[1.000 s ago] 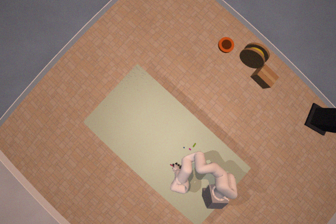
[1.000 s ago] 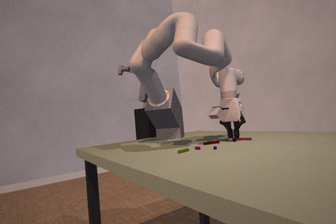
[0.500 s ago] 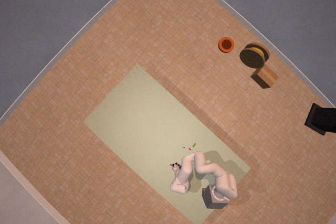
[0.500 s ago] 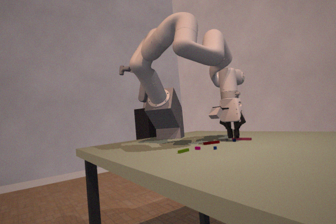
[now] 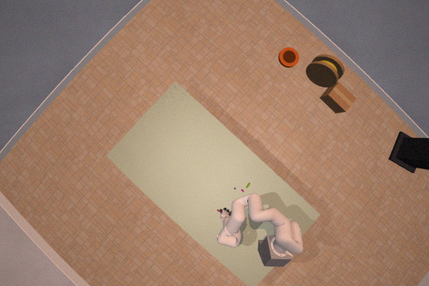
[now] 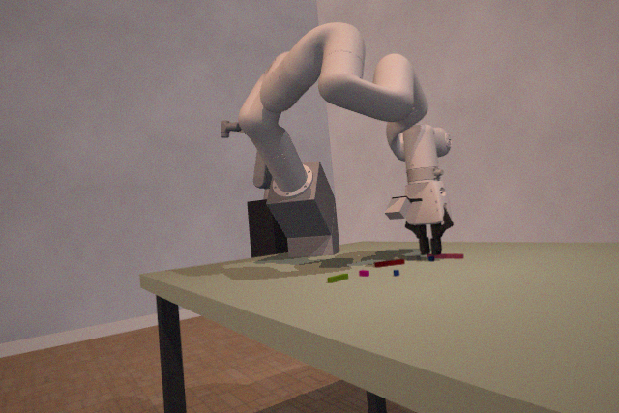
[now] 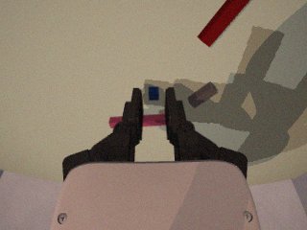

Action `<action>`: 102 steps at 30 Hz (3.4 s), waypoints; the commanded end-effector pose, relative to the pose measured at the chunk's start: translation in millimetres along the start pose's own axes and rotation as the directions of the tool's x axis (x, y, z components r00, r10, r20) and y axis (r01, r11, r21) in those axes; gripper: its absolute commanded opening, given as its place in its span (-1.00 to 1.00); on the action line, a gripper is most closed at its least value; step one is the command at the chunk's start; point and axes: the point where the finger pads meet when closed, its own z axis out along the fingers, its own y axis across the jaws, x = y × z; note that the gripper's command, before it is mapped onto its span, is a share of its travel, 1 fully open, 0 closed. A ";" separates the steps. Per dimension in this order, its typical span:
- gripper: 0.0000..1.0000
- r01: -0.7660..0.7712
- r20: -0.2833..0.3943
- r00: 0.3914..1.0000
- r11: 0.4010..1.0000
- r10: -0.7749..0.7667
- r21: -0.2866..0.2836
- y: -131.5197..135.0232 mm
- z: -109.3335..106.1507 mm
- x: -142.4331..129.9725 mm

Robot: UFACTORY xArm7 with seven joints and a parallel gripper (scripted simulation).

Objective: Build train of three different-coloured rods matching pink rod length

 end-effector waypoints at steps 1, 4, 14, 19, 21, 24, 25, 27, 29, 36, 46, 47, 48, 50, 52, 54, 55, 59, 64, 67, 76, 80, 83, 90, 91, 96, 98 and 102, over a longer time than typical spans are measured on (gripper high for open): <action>-0.51 0.000 0.003 1.000 1.000 0.000 0.002 -0.8 -1.5 -1.2; -0.51 0.000 0.003 1.000 1.000 0.000 0.002 -0.8 -1.5 -1.2; -0.51 0.000 0.003 1.000 1.000 0.000 0.002 -0.8 -1.5 -1.2; -0.51 0.000 0.003 1.000 1.000 0.000 0.002 -0.8 -1.5 -1.2; -0.51 0.000 0.003 1.000 1.000 0.000 0.002 -0.8 -1.5 -1.2; -0.51 0.000 0.003 1.000 1.000 0.000 0.002 -0.8 -1.5 -1.2; -0.51 0.000 0.003 1.000 1.000 0.000 0.002 -0.8 -1.5 -1.2; -0.51 0.000 0.003 1.000 1.000 0.000 0.002 -0.8 -1.5 -1.2; -0.51 0.000 0.003 1.000 1.000 0.000 0.002 -0.8 -1.5 -1.2; -0.51 0.000 0.003 1.000 1.000 0.000 0.002 -0.8 0.2 -1.2; -0.51 0.000 0.003 1.000 1.000 0.000 0.002 -0.8 6.4 -1.2; -0.51 0.000 0.003 1.000 1.000 0.000 0.002 -0.8 7.3 -1.3; -0.51 0.000 0.003 1.000 1.000 0.000 0.002 -0.8 8.1 -1.3; -0.51 0.000 0.003 1.000 1.000 0.000 0.002 -0.8 9.6 -1.3; -0.51 0.000 0.003 1.000 1.000 0.000 0.002 -0.8 10.9 -1.3; -0.51 0.000 0.003 1.000 1.000 0.000 0.002 -0.8 11.8 -1.3; -0.51 0.000 0.003 1.000 1.000 0.000 0.002 -0.8 12.1 -1.3; -0.51 0.000 0.003 1.000 1.000 0.000 0.002 -0.8 12.5 -1.3; -0.51 0.000 0.003 1.000 1.000 0.000 0.002 -0.8 12.6 -1.3; -0.51 0.000 0.003 1.000 1.000 0.000 0.002 -0.8 12.6 -1.3; -0.51 0.000 0.003 1.000 1.000 0.000 0.002 -0.8 12.6 -1.3; -0.51 0.000 0.003 1.000 1.000 0.000 0.002 -0.8 12.6 -1.3; -0.51 0.000 0.003 1.000 1.000 0.000 0.002 -0.8 12.6 -1.3; -0.51 0.000 0.003 1.000 1.000 0.000 0.002 -0.8 12.6 -1.3; -0.51 0.000 0.003 1.000 1.000 0.000 0.002 -0.8 12.6 -1.3; -0.51 0.000 0.003 1.000 1.000 0.000 0.002 -0.8 12.6 -1.3; -0.92 0.000 0.003 1.000 1.000 0.000 0.002 -0.8 12.6 -1.3; -0.92 0.000 0.003 1.000 1.000 0.000 0.002 -0.8 12.6 -1.3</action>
